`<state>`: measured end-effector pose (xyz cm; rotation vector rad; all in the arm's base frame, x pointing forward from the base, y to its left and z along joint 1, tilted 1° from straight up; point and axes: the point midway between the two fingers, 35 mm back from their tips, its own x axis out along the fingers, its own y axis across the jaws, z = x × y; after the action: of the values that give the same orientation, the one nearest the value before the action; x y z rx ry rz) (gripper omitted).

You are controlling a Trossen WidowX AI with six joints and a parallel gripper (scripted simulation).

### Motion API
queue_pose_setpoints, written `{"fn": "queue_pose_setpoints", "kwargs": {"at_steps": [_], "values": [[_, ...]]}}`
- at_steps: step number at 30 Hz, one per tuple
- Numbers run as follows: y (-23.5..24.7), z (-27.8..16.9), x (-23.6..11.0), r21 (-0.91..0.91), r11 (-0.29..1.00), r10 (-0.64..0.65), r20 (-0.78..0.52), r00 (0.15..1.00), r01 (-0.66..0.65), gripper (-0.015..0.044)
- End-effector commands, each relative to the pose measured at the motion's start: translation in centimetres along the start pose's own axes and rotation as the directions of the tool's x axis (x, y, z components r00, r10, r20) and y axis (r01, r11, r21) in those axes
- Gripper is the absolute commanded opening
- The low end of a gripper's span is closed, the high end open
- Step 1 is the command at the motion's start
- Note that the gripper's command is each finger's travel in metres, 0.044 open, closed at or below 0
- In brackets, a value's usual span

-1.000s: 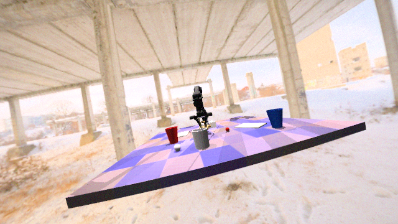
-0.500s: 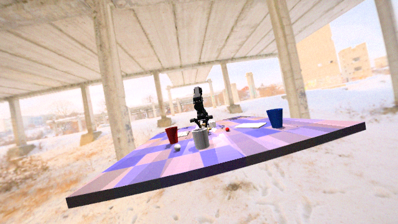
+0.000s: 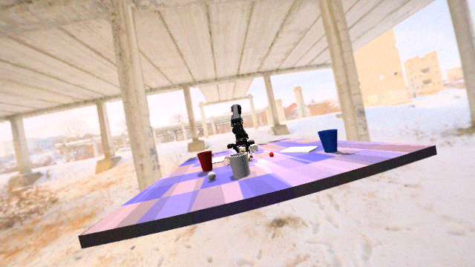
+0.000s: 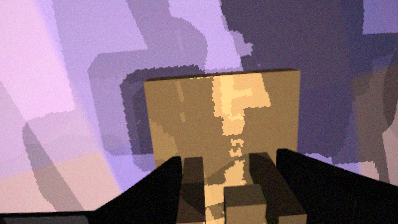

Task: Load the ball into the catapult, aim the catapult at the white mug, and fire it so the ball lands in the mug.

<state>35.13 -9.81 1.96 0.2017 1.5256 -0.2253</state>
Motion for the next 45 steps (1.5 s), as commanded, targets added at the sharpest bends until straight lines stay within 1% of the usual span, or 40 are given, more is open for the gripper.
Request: {"fn": "queue_pose_setpoints", "kwargs": {"at_steps": [1, 2, 15, 17, 19, 21, 23, 25, 26, 30, 31, 34, 36, 37, 38, 40, 42, 45], "values": [[0.0, 0.0, -0.1, 0.0, 1.0, 0.0, 0.002, 1.0, 0.0, 0.0], [0.0, 0.0, -0.1, 0.0, 1.0, 0.0, 0.002, 1.0, 0.0, 0.0], [0.0, 0.0, -0.1, 0.0, 1.0, 0.0, 0.002, 1.0, 0.0, 0.0341], [0.0, 0.2, -1.1, 0.0, 1.0, 0.0, 0.002, 1.0, 0.0, 0.0394], [0.0, 0.5, -4.2, 0.0, 1.0, 0.0, 0.002, 1.0, 0.0, 0.044], [0.0, 0.4, -7.7, 0.0, 1.0, 0.0, 0.002, 1.0, 0.0, 0.044], [0.0, 0.1, -9.8, 0.0, 1.0, 0.0, 0.002, 1.0, 0.0, 0.044], [0.0, 0.0, -10.1, 0.0, 1.0, 0.0, 0.002, 1.0, 0.0, 0.044], [0.0, 0.3, -8.6, -0.002, 1.0, 0.0, 0.007, 1.0, 0.0, 0.044], [0.0, 0.4, -8.9, -0.002, 1.0, 0.0, 0.008, 1.0, 0.0, 0.044], [0.0, 0.4, -9.7, -0.002, 1.0, 0.0, 0.013, 1.0, 0.0, 0.044], [0.0, 0.1, -14.0, -0.002, 1.0, 0.0, 0.037, 0.999, 0.0, 0.044], [0.0, -0.1, -15.0, -0.002, 1.0, 0.001, 0.043, 0.999, 0.0, 0.044], [0.0, -0.1, -15.0, -0.002, 1.0, 0.001, 0.043, 0.999, 0.0, 0.044], [0.2, -0.2, -12.9, -0.006, 1.0, 0.001, 0.012, 1.0, 0.0, 0.0414], [2.1, 0.4, -11.9, -0.029, 1.0, 0.003, 0.011, 1.0, -0.003, 0.0361], [5.2, 1.0, -10.2, -0.065, 0.998, 0.007, 0.01, 1.0, -0.006, 0.0309], [10.0, 1.4, -7.7, -0.12, 0.993, 0.012, 0.007, 1.0, -0.011, 0.03]]}}
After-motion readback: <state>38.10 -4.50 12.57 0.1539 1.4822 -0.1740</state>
